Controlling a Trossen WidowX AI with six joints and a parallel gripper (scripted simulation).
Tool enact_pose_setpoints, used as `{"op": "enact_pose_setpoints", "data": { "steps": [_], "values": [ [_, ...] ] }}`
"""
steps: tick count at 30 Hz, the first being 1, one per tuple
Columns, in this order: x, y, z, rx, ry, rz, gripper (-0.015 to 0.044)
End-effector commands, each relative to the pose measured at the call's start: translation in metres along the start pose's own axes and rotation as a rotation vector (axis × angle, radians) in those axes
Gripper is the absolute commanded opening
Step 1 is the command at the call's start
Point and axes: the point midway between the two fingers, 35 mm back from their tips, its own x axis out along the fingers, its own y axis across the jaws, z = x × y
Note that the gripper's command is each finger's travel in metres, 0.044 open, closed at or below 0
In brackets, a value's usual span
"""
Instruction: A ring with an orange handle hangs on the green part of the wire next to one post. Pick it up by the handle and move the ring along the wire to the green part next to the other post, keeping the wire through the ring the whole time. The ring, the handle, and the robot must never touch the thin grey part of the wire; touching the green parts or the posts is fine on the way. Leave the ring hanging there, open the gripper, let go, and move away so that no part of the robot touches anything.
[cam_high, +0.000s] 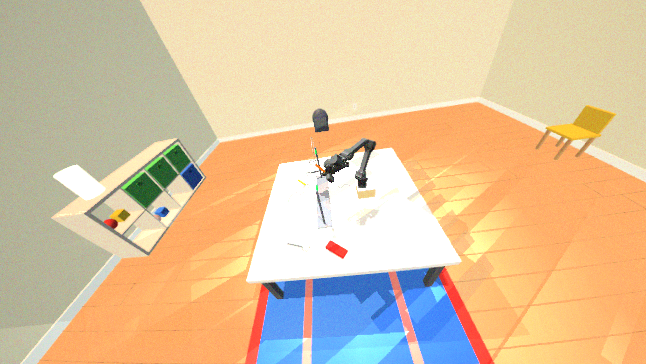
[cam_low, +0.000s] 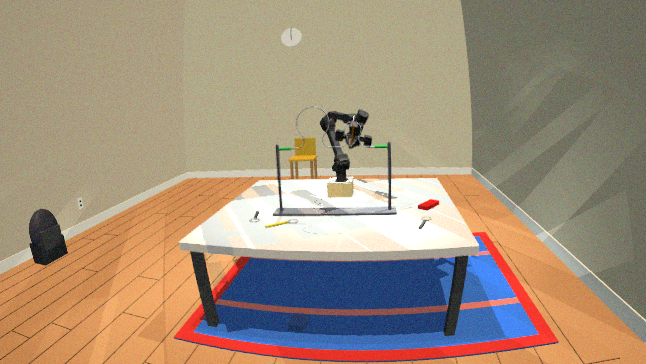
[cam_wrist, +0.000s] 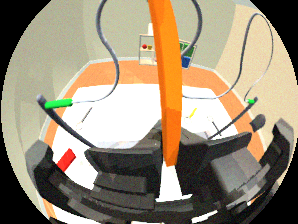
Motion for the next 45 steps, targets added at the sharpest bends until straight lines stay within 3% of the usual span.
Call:
{"op": "enact_pose_setpoints", "data": {
  "steps": [1, 45],
  "values": [
    [0.002, -0.006, -0.002, -0.076, -0.005, -0.046, -0.0150],
    [-0.013, -0.073, 0.037, -0.962, -0.125, -0.581, -0.0150]
  ]
}}
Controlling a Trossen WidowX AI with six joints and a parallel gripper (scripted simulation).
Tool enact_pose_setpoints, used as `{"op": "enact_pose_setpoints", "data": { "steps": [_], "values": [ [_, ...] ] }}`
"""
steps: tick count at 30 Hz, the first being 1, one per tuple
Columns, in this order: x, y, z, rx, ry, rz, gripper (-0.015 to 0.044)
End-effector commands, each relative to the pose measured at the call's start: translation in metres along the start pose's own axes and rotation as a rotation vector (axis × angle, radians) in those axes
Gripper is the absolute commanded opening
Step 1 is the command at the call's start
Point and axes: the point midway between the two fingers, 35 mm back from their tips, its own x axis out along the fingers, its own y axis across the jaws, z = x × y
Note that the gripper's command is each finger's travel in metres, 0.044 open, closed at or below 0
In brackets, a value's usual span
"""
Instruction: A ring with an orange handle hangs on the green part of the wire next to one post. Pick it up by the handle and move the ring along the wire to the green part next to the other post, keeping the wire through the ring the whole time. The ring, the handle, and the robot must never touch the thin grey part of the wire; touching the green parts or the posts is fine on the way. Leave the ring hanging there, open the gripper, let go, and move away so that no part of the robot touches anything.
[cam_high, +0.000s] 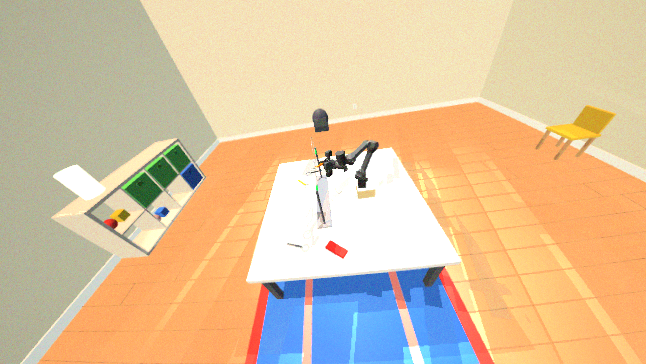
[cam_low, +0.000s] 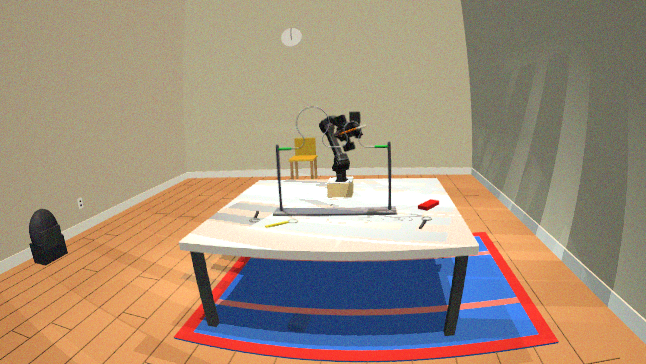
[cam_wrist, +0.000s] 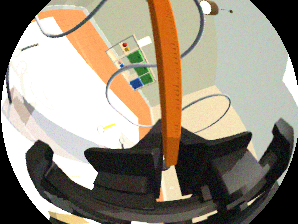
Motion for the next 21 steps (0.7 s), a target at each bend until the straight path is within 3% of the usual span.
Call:
{"op": "enact_pose_setpoints", "data": {
  "steps": [1, 21],
  "values": [
    [0.000, -0.006, -0.002, -0.058, -0.003, -0.038, -0.0150],
    [0.010, -0.039, 0.007, -0.425, -0.134, -0.242, -0.0150]
  ]
}}
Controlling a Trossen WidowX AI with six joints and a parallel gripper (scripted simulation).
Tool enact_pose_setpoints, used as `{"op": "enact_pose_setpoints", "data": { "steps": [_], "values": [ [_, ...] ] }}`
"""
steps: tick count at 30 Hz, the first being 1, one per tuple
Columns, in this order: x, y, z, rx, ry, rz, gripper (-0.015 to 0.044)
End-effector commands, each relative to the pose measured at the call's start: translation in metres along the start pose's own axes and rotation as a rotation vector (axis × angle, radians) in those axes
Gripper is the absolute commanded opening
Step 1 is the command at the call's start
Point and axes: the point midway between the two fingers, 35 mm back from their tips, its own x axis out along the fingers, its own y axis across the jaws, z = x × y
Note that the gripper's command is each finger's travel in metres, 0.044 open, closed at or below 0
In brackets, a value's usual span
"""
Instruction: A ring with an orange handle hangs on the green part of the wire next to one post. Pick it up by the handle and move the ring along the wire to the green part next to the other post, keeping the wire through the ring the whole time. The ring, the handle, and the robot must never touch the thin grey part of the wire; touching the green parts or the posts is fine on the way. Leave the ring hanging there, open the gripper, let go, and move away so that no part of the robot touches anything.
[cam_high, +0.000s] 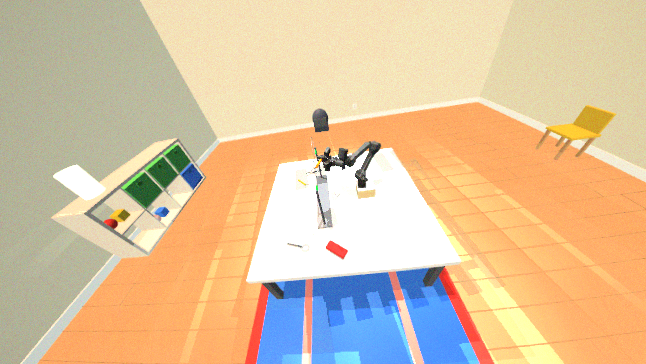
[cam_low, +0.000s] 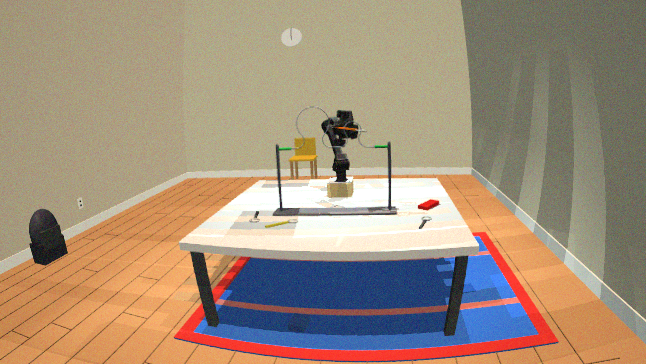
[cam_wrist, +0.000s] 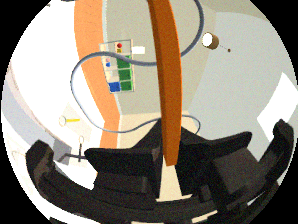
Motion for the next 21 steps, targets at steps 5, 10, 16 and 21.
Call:
{"op": "enact_pose_setpoints", "data": {
  "steps": [5, 10, 16, 21],
  "values": [
    [0.000, -0.008, 0.000, -0.119, -0.018, -0.058, -0.0150],
    [0.001, -0.010, 0.000, -0.174, -0.024, -0.085, -0.0150],
    [0.001, -0.006, -0.002, -0.188, -0.026, -0.092, -0.0150],
    [0.001, 0.002, -0.004, -0.162, -0.022, -0.079, -0.0150]
  ]
}}
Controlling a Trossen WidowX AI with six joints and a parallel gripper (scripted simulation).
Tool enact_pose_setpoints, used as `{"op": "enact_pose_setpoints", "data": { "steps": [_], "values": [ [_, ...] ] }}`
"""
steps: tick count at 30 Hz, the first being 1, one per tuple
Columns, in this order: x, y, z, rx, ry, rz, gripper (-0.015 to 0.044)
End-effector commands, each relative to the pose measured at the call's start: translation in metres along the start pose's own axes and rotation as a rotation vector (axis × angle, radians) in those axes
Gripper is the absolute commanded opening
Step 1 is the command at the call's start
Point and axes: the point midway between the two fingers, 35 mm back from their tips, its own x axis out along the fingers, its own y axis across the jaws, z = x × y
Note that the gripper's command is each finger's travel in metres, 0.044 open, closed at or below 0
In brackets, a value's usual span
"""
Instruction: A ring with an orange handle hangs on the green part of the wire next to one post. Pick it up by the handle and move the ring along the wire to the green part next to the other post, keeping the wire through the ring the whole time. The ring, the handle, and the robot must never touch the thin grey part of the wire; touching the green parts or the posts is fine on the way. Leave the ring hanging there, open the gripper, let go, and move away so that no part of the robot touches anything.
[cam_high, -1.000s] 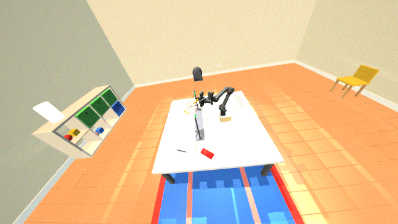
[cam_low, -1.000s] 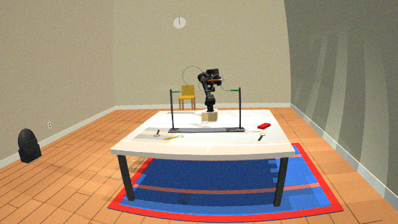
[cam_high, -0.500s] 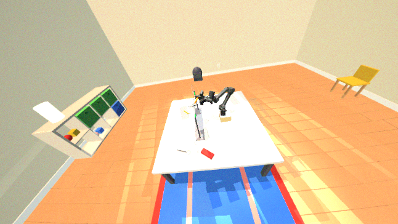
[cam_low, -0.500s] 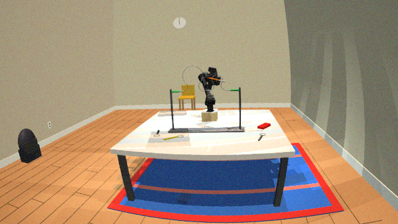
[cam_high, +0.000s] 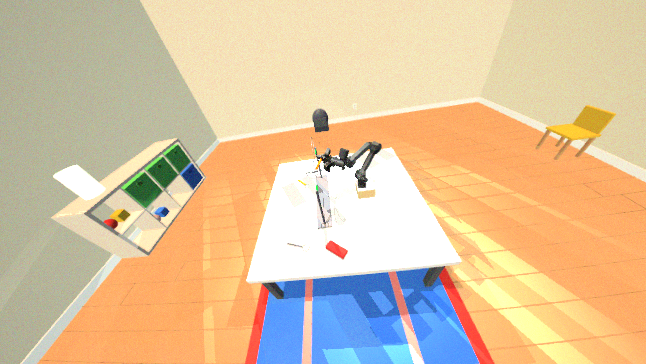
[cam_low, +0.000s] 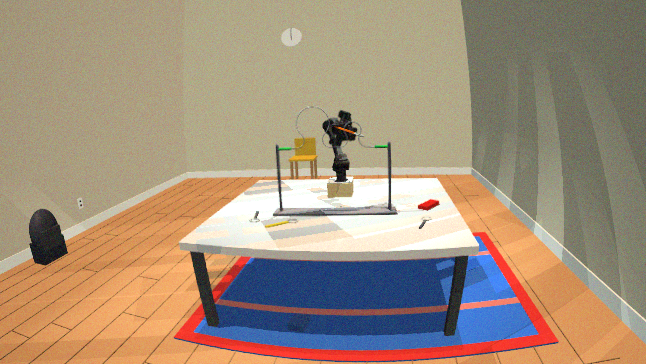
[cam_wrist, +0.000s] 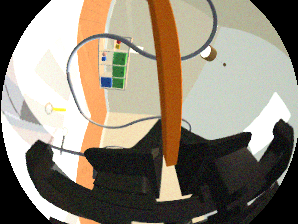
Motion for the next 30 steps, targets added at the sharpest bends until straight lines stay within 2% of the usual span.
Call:
{"op": "enact_pose_setpoints", "data": {
  "steps": [1, 17, 30],
  "values": [
    [-0.001, 0.007, 0.000, 0.027, 0.000, 0.009, -0.0150],
    [-0.011, 0.057, 0.007, 0.282, 0.033, 0.136, -0.0150],
    [-0.033, 0.087, 0.020, 0.467, 0.142, 0.260, -0.0150]
  ]
}}
